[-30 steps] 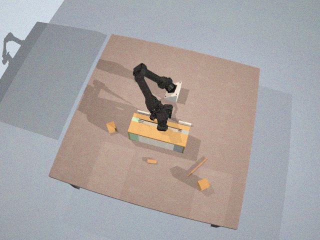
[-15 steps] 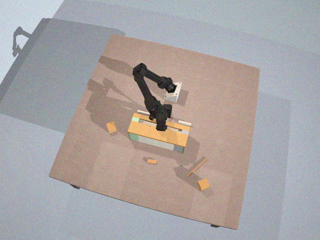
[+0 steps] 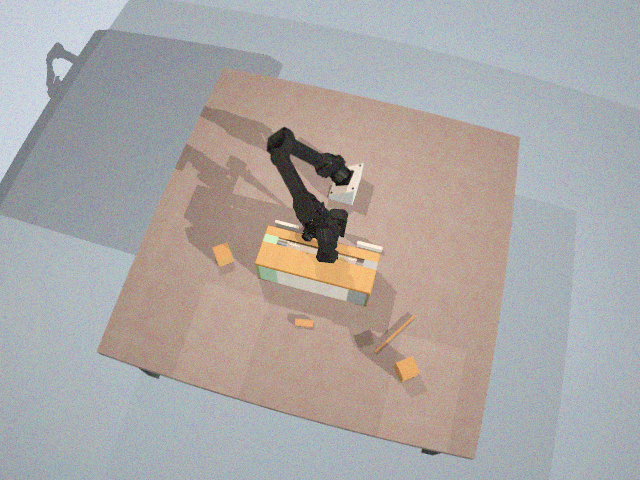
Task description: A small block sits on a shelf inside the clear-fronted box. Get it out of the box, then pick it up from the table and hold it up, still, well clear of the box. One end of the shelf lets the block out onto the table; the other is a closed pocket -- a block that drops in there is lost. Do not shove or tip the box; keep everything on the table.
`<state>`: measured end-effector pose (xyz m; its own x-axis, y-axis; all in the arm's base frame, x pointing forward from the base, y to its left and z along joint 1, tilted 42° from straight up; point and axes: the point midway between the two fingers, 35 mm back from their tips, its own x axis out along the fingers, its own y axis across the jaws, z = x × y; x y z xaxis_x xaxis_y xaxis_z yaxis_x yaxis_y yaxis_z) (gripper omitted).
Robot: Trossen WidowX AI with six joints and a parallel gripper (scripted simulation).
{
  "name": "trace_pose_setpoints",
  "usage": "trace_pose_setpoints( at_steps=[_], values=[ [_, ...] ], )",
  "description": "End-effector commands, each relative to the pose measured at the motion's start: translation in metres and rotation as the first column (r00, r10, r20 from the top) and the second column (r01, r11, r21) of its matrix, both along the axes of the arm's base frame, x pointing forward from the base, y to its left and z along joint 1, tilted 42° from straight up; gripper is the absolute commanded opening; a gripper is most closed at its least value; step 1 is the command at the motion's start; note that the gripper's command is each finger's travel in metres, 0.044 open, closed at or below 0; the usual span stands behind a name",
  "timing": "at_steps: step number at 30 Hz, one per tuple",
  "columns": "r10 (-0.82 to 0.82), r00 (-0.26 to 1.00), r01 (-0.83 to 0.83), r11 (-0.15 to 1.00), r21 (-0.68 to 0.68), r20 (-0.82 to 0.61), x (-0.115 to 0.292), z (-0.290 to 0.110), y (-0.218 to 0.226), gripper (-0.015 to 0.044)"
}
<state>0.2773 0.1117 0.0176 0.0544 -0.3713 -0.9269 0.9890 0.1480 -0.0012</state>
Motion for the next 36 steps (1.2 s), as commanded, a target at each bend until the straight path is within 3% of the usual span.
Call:
trace_pose_setpoints(
  at_steps=[1,36],
  values=[
    [-0.003,1.0,0.003,1.0,0.005,0.004,0.001,-0.003,0.004,0.04],
    [-0.003,1.0,0.003,1.0,0.007,0.004,-0.003,-0.026,0.031,0.04]
  ],
)
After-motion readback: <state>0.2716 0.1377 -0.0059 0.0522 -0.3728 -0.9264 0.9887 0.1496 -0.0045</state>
